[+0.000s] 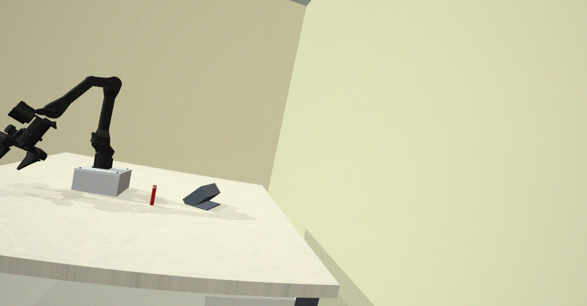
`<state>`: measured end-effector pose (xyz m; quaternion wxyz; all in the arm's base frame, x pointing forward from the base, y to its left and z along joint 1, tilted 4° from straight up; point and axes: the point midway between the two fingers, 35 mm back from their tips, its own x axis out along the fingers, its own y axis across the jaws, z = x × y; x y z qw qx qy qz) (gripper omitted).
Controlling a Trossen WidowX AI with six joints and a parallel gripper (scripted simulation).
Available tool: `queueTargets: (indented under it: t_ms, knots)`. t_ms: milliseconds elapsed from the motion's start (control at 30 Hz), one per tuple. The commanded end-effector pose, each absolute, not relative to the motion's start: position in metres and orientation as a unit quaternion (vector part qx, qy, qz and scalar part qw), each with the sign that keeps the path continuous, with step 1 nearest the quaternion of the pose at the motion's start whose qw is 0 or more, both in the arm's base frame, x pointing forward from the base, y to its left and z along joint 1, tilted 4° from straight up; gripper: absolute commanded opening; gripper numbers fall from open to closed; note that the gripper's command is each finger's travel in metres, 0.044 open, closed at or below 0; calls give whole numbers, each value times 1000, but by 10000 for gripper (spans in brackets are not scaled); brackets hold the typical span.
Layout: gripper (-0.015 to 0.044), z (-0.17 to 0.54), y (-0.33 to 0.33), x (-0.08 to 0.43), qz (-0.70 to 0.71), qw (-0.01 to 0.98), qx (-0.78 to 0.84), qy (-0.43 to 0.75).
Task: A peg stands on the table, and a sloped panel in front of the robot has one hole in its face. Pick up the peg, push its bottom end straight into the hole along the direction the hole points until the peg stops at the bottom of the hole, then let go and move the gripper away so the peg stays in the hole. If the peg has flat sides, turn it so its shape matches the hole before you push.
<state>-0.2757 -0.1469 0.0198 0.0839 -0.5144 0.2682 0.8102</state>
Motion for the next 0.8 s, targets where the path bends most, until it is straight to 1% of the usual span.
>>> queueTargets:
  t_ms: [0,400,767]
  knots:
    - [440,20,-159,-269,814,57,-526,239]
    - [440,17,-187,-239,819,0,-549,166]
    - [440,17,-218,-210,816,-90,-568,62]
